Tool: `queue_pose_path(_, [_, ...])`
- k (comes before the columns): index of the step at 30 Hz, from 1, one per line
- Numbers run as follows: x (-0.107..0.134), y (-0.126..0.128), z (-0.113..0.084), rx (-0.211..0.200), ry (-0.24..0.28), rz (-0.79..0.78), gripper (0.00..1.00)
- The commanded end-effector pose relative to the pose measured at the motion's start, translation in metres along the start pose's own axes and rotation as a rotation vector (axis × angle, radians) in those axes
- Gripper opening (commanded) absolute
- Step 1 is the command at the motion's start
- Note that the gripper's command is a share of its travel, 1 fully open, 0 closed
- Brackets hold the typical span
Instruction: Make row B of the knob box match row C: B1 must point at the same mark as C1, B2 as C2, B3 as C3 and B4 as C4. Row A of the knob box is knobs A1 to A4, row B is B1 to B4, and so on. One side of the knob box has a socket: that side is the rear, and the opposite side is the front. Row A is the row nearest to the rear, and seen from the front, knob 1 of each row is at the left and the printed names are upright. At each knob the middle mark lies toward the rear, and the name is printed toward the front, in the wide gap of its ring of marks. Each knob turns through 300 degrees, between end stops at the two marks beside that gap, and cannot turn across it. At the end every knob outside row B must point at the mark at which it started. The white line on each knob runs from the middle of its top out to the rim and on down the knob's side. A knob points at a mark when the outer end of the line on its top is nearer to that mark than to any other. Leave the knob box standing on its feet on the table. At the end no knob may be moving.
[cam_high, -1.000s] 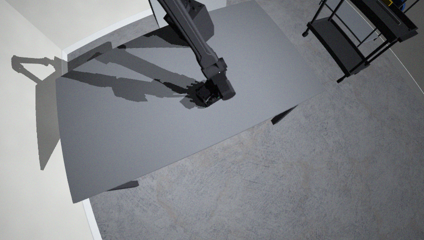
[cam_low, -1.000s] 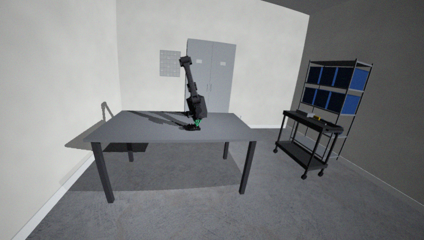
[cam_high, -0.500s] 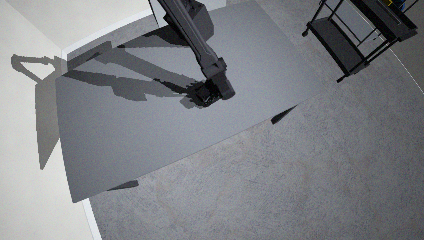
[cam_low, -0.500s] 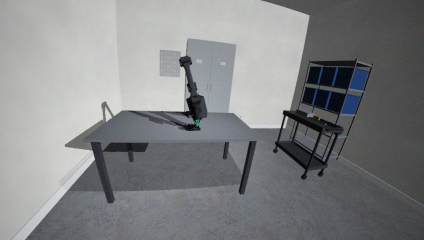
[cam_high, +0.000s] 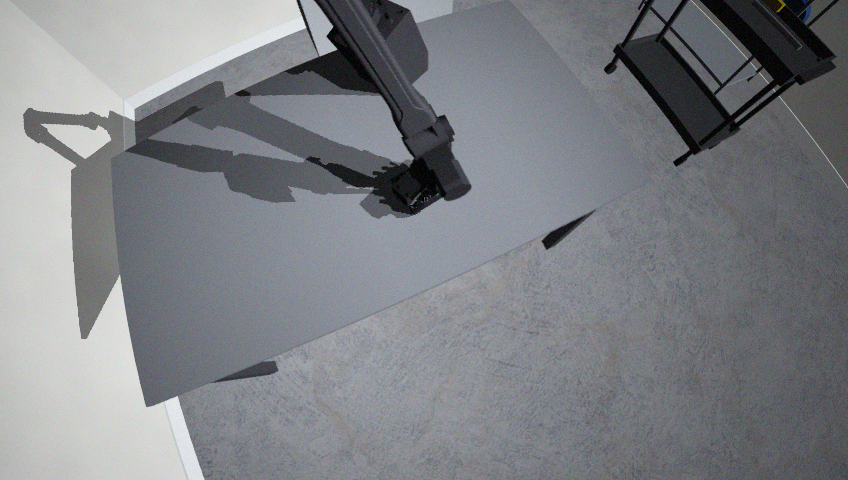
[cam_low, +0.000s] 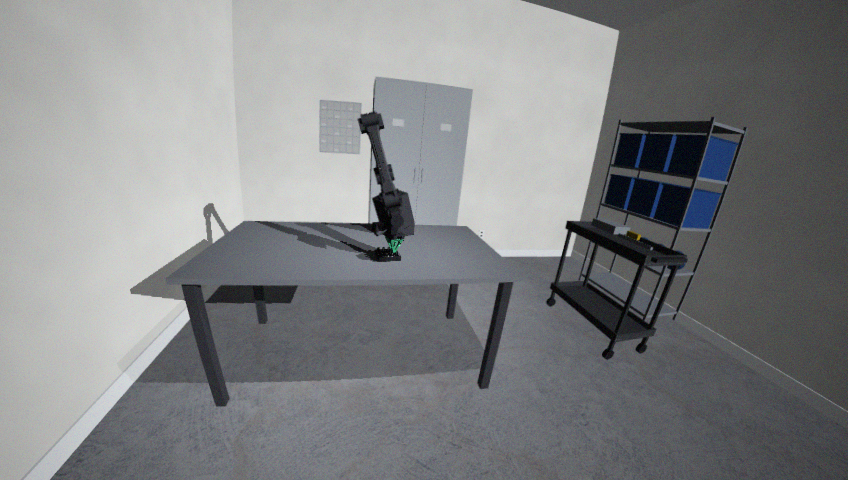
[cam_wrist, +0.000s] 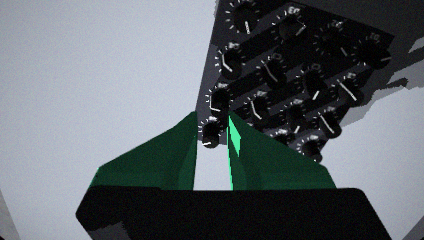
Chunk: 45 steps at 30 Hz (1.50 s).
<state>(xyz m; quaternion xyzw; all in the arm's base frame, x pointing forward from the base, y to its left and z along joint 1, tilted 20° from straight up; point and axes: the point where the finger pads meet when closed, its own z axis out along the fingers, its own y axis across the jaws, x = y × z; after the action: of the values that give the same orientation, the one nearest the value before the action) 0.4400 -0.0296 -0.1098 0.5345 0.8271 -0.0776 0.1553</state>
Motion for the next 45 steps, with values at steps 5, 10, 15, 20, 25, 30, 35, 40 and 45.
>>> queue_pose_path(5, [0.0111, -0.0012, 0.0005, -0.01, -0.003, -0.004, 0.19])
queue_pose_path(10, [0.0102, -0.0007, -0.0021, -0.017, -0.005, -0.002, 0.19])
queue_pose_path(15, [0.01, -0.0007, -0.0023, -0.017, -0.005, -0.001, 0.19])
queue_pose_path(20, [0.0099, -0.0008, -0.0023, -0.017, -0.005, -0.001, 0.19])
queue_pose_path(25, [0.0099, -0.0008, -0.0023, -0.017, -0.005, -0.001, 0.19])
queue_pose_path(30, [0.0099, -0.0007, -0.0023, -0.017, -0.005, -0.001, 0.19])
queue_pose_path(35, [0.0099, -0.0007, -0.0023, -0.017, -0.005, -0.001, 0.19])
queue_pose_path(40, [0.0099, -0.0007, -0.0023, -0.017, -0.005, -0.001, 0.19])
queue_pose_path(45, [0.0099, -0.0007, -0.0023, -0.017, -0.005, -0.001, 0.19])
